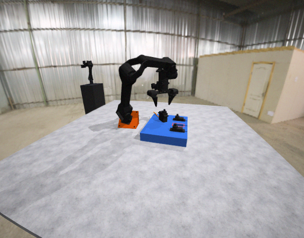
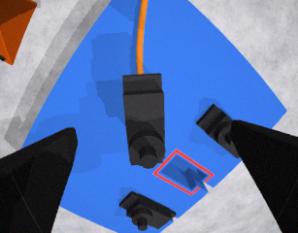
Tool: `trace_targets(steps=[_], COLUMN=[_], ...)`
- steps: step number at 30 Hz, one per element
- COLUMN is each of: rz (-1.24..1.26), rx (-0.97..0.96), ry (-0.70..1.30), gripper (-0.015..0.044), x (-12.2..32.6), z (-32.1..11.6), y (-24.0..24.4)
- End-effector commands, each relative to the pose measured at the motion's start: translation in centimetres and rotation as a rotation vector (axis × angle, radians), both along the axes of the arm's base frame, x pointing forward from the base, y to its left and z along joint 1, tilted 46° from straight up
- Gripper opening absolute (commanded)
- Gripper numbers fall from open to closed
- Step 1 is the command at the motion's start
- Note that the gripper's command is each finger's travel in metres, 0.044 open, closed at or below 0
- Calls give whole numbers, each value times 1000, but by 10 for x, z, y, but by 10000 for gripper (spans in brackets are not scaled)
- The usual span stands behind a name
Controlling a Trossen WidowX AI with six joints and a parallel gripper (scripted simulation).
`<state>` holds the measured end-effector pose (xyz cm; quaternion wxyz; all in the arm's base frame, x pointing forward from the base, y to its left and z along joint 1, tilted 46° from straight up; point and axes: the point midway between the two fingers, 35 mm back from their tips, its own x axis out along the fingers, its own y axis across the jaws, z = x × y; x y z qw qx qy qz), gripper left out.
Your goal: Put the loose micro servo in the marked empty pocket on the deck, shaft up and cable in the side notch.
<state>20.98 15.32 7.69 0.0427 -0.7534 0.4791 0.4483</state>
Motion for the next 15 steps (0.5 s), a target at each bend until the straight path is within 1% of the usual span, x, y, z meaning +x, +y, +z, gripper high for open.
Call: trace_targets(steps=[1, 15], rz=[22, 22], rx=[-30, -30], ry=[11, 11], gripper=[440, 440], x=[-2, 1], z=[1, -17], y=[-3, -22])
